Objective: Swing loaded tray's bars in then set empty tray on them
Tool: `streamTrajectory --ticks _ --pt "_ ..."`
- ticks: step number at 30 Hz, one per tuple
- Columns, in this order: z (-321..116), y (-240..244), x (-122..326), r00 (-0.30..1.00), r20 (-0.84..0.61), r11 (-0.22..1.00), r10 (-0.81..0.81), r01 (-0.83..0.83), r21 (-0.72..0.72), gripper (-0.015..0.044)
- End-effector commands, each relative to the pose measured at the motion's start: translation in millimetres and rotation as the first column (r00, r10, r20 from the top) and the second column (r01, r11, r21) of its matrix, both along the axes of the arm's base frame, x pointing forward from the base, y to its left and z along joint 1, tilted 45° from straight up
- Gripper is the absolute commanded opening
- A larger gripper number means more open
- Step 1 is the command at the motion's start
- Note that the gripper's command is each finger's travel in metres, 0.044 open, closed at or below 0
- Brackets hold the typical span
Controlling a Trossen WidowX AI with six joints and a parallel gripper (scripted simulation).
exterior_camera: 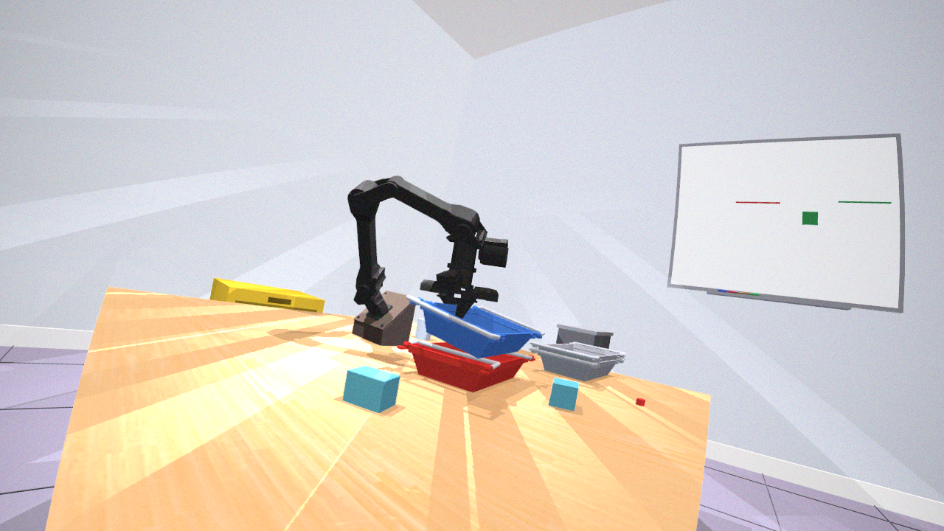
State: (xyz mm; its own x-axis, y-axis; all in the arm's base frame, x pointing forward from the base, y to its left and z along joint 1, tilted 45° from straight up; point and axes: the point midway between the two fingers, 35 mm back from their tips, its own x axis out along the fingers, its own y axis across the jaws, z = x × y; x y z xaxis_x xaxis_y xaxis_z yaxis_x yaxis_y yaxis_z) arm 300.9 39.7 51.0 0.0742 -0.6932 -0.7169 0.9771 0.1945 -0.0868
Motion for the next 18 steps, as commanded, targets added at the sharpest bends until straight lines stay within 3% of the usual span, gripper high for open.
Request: streamTrajectory --ticks 1,18 --pt "-2.9 -5.8 -3.6 1.000 -0.019 1.000 -0.018 0.018 -0.002 0.0000" --pt "-6.7 -9.3 -4.4 1.000 -0.015 1.000 -0.014 0.014 -0.002 0.0000"
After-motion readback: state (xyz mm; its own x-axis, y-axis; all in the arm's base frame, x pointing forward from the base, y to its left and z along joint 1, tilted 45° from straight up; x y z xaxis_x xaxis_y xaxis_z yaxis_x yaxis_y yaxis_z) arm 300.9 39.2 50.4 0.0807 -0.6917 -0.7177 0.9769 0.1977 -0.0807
